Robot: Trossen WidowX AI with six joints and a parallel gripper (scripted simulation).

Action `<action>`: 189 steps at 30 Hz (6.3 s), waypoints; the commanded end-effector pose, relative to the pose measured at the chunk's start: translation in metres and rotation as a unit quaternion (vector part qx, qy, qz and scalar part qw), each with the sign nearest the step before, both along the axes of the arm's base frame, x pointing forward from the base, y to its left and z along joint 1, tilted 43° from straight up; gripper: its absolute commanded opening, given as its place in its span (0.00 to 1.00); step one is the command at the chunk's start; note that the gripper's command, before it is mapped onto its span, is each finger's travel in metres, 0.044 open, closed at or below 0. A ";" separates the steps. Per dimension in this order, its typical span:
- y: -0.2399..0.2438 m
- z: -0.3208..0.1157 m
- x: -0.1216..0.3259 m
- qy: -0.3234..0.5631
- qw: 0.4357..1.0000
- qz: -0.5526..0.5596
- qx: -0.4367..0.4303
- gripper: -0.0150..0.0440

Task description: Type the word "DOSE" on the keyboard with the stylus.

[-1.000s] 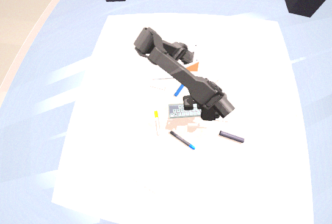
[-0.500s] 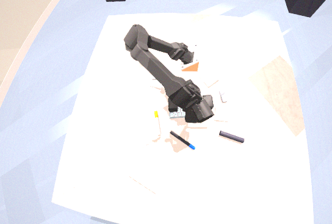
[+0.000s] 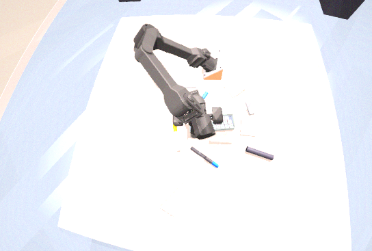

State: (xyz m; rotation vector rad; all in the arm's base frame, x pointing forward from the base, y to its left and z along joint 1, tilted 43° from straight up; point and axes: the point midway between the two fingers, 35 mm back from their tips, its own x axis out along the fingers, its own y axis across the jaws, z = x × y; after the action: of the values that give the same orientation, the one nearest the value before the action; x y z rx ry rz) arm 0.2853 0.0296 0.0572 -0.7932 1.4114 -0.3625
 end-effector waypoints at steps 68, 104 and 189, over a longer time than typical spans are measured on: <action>0.097 -0.025 -0.061 0.007 1.000 0.010 0.003 0.25; -0.010 -0.002 -0.122 -0.006 0.917 -0.393 0.070 0.51; -0.043 -0.039 -0.114 -0.009 0.916 -0.395 0.070 0.25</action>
State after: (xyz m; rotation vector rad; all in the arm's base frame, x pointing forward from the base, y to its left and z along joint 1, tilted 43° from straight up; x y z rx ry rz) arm 0.1707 -0.0131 0.0178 -0.0611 1.6800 -0.8713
